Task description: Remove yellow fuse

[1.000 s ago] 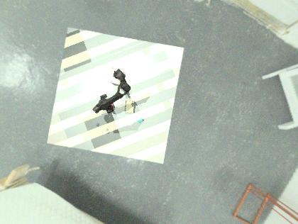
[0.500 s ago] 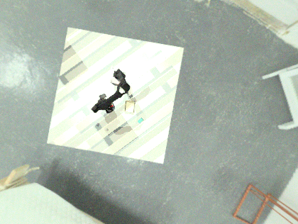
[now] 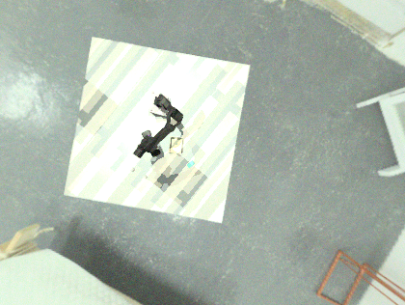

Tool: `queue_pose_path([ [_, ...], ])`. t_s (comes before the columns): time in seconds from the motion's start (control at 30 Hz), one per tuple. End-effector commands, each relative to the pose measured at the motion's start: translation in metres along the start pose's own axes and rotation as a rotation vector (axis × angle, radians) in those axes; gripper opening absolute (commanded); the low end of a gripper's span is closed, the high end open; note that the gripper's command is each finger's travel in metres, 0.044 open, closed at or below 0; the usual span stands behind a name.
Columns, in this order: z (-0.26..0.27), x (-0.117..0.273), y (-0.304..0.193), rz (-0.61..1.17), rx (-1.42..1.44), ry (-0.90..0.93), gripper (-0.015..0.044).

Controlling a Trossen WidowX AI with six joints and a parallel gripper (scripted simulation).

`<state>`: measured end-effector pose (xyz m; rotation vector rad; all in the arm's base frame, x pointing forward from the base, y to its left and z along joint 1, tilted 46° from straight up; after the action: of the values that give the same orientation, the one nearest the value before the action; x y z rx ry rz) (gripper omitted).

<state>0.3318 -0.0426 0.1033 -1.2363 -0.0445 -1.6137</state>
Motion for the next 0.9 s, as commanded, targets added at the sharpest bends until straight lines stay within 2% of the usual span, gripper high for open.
queue_pose_path([
  [0.0, 0.022, 0.002, -0.023, -0.003, 0.0, 0.005, 0.0],
  [0.5, 0.082, 0.003, -0.115, 0.017, 0.003, 0.018, 0.0],
  [0.87, 0.084, -0.004, -0.119, 0.019, 0.003, 0.019, 0.0],
])
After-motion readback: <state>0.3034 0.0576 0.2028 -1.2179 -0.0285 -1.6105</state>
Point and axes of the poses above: the point midway between the two fingers, 35 mm back from their tips, its own x axis back along the fingers, its own z axis across the jaws, y = z × x, the point moved 10 cm from there along x, back along the fingers, and after that the axes turned 9 degrees about x, right-handed, at the moved point
